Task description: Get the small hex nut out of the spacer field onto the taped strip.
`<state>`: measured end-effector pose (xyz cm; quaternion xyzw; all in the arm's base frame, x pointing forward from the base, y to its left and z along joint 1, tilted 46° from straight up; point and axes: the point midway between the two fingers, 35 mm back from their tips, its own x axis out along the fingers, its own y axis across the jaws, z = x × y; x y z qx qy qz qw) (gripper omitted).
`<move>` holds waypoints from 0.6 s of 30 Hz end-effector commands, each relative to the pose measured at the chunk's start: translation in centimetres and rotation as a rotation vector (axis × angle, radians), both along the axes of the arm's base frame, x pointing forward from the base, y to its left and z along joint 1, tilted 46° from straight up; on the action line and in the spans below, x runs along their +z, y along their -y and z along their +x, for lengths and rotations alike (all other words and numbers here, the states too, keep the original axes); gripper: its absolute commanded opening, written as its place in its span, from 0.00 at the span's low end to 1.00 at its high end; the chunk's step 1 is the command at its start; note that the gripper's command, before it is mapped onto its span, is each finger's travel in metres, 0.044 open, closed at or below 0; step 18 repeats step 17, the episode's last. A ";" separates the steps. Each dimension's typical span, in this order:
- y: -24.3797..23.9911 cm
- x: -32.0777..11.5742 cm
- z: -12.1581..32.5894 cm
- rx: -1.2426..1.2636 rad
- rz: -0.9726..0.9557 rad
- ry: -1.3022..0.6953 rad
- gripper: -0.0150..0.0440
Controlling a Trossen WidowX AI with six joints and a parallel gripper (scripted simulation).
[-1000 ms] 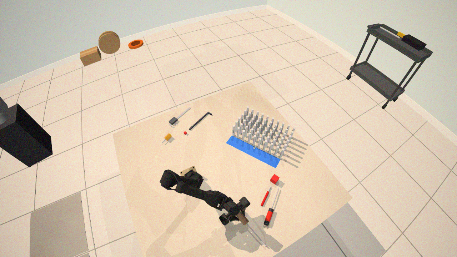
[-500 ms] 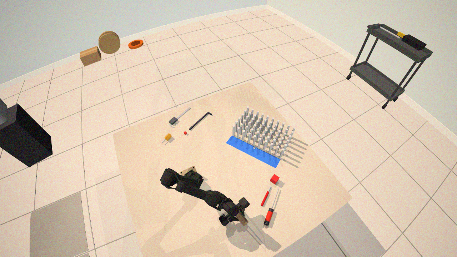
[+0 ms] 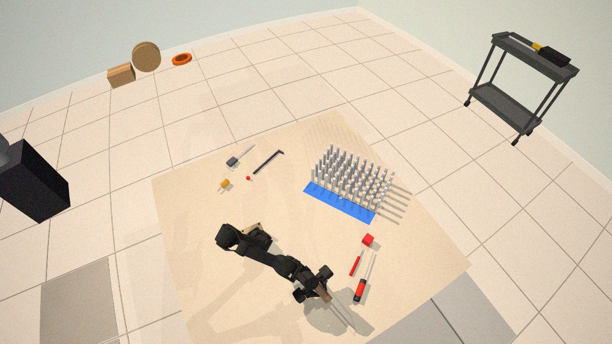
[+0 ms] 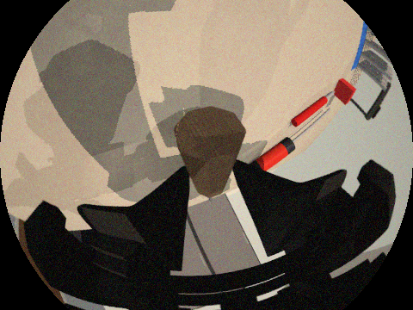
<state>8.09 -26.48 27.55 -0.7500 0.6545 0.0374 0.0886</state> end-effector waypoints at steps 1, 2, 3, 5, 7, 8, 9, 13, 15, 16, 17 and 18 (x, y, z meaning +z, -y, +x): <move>0.0 0.0 0.0 0.000 0.000 0.000 0.30; 0.0 0.0 0.0 0.000 0.000 0.000 0.34; 0.0 0.0 0.0 0.000 0.000 0.000 0.39; 0.0 0.0 0.0 0.000 0.000 0.000 0.48; 0.0 0.0 0.0 0.000 0.000 0.000 0.57; 0.0 0.0 0.0 0.000 0.000 0.000 0.61; 0.0 0.0 0.0 0.000 0.000 0.000 0.65; 0.0 0.0 0.0 0.000 0.000 0.000 0.83; 0.0 0.0 0.0 0.000 0.000 0.000 0.92; 0.0 0.0 0.0 0.000 0.000 0.000 0.97; 0.0 0.0 0.0 0.000 0.000 0.000 1.00; 0.0 0.0 0.0 0.000 0.000 0.000 1.00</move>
